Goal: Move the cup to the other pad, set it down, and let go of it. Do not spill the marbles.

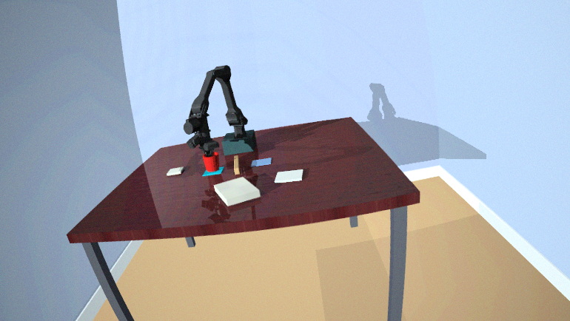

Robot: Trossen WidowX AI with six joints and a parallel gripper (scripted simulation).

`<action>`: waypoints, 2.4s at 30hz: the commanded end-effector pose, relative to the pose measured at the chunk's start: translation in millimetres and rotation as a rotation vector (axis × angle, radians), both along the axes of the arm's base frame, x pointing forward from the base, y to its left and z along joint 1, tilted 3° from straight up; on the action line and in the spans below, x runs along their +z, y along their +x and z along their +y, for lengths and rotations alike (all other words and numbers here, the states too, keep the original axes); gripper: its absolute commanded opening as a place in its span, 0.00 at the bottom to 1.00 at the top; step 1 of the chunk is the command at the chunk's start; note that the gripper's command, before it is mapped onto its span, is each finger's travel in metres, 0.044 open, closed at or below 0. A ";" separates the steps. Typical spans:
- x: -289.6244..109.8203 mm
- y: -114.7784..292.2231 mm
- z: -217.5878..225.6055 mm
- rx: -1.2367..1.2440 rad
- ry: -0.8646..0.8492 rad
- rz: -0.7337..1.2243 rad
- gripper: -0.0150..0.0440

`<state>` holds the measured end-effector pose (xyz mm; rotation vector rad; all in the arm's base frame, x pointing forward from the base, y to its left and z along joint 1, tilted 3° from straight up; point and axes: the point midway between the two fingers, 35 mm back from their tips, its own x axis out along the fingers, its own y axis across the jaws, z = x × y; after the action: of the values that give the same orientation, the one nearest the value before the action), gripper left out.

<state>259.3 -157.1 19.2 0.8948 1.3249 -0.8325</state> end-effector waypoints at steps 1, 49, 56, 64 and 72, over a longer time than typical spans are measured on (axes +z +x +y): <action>0.6 0.1 -0.1 0.000 0.000 -0.001 0.39; 48.3 -8.3 -1.4 0.000 0.002 0.005 0.83; 66.3 -8.7 -2.3 0.001 0.002 0.002 1.00; 99.6 -12.3 -2.6 0.004 0.003 -0.003 1.00; 107.9 -14.7 -4.2 0.000 0.000 0.003 1.00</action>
<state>244.4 -161.5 127.8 0.8939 1.3259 -0.8338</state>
